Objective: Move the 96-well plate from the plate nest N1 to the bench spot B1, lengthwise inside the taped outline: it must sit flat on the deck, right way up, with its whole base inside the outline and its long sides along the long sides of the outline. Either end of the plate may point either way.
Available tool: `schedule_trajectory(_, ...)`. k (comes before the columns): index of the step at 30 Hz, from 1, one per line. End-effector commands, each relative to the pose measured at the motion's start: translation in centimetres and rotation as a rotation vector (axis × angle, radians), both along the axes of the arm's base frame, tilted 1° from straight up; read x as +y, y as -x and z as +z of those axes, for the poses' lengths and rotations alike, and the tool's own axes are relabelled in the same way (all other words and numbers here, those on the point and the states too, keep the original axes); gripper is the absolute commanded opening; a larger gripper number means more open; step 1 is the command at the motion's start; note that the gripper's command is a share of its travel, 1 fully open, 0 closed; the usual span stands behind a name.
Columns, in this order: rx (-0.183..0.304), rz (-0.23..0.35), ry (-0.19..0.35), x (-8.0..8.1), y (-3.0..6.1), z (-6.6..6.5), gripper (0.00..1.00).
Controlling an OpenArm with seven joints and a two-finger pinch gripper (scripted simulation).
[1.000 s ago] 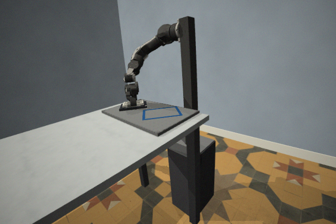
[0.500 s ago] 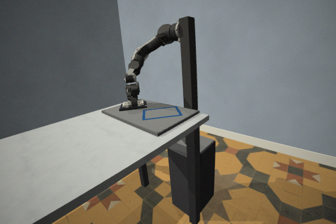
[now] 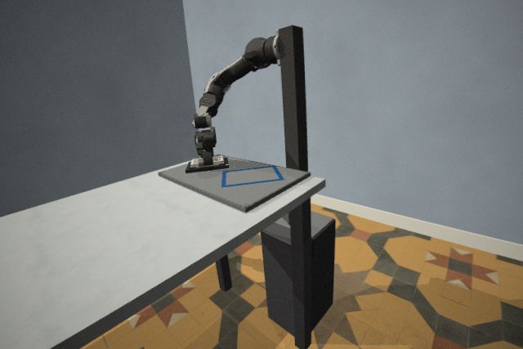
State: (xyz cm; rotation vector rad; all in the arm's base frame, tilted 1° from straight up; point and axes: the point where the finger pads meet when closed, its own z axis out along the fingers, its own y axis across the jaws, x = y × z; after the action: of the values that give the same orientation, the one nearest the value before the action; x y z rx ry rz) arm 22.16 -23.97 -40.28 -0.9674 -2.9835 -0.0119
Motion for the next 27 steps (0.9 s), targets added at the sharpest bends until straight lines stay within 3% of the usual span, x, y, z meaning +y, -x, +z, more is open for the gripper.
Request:
schedule_trajectory(1,0.002,-0.001,0.003,-0.14,-0.04,0.14,0.77)
schedule_trajectory(27,0.005,0.000,0.001,-0.05,0.39,-0.14,0.77)
